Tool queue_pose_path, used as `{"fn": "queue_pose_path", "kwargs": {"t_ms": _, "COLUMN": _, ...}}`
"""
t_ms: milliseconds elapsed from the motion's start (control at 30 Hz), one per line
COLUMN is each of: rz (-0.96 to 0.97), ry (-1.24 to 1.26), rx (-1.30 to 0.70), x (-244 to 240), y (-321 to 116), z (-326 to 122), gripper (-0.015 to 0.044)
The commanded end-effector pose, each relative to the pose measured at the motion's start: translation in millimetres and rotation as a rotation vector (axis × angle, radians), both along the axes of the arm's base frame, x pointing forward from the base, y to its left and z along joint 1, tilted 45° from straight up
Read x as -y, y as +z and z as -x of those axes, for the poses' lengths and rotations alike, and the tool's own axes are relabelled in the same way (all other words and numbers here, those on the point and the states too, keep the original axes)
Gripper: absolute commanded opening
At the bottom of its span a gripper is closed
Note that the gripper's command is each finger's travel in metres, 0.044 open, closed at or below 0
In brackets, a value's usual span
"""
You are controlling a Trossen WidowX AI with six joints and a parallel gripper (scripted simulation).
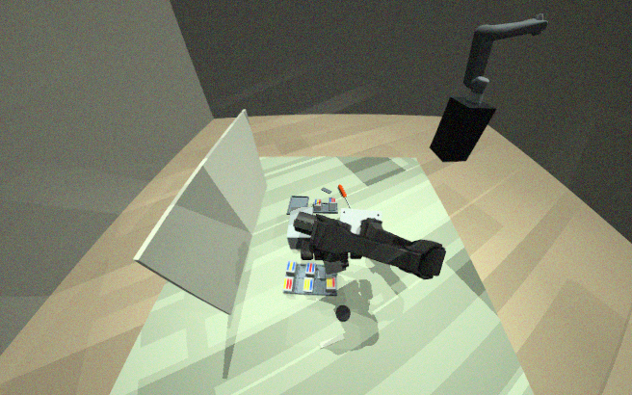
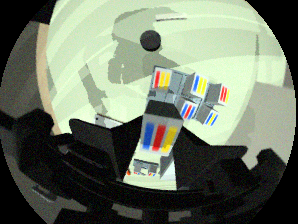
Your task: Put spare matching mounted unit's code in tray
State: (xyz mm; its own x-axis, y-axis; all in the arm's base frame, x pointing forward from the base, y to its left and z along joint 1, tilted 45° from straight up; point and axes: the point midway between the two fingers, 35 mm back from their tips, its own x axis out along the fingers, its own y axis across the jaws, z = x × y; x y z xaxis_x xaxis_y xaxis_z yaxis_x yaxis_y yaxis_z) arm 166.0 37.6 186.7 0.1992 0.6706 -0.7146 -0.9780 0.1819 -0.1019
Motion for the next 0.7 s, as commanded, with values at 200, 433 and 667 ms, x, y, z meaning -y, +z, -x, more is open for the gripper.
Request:
{"fn": "queue_pose_path", "kwargs": {"t_ms": 200, "rz": 0.057, "ry": 0.010, "rx": -0.030, "x": 29.9, "y": -6.6, "z": -27.8, "gripper": 0.0000}}
{"fn": "queue_pose_path", "kwargs": {"t_ms": 433, "rz": 0.060, "ry": 0.006, "rx": -0.031, "x": 51.9, "y": -10.9, "z": -49.4, "gripper": 0.0000}}
{"fn": "queue_pose_path", "kwargs": {"t_ms": 667, "rz": 0.062, "ry": -0.003, "rx": -0.041, "x": 75.6, "y": -19.9, "z": -68.7, "gripper": 0.0000}}
